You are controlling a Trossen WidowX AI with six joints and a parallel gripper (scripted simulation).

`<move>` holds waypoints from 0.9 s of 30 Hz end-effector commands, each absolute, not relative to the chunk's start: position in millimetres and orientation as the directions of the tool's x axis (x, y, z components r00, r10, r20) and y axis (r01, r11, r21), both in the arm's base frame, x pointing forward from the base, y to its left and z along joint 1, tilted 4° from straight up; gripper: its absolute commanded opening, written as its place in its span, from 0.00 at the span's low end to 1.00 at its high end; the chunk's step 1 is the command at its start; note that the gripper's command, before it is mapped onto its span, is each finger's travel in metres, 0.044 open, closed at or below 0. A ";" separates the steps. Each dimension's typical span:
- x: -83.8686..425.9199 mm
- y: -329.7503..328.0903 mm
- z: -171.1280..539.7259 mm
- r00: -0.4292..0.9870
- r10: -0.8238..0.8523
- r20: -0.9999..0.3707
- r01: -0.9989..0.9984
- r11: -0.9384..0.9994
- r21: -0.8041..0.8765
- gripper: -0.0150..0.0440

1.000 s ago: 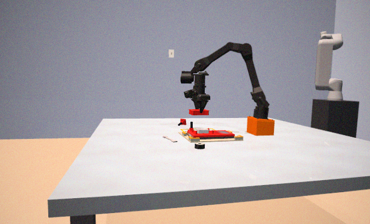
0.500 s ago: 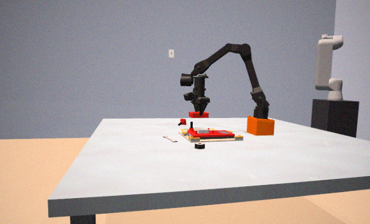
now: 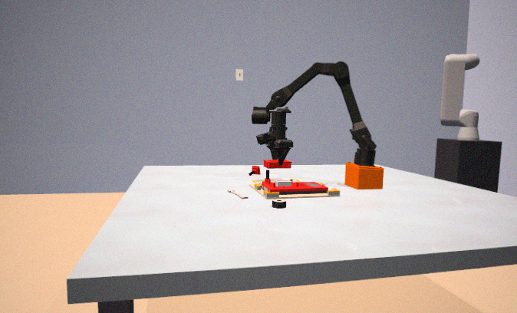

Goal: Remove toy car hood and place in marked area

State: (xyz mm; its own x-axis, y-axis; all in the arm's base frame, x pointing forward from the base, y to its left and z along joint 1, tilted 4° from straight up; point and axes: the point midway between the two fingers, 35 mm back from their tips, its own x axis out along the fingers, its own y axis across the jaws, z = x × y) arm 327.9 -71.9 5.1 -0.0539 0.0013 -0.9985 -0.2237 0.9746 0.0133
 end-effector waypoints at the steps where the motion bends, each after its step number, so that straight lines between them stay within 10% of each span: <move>1: 327.2 -72.3 1.2 -0.055 -0.001 -0.999 -0.229 0.973 0.012 0.25; 27: 324.4 -72.1 -23.4 -0.055 -0.001 -0.998 -0.229 0.973 0.012 0.25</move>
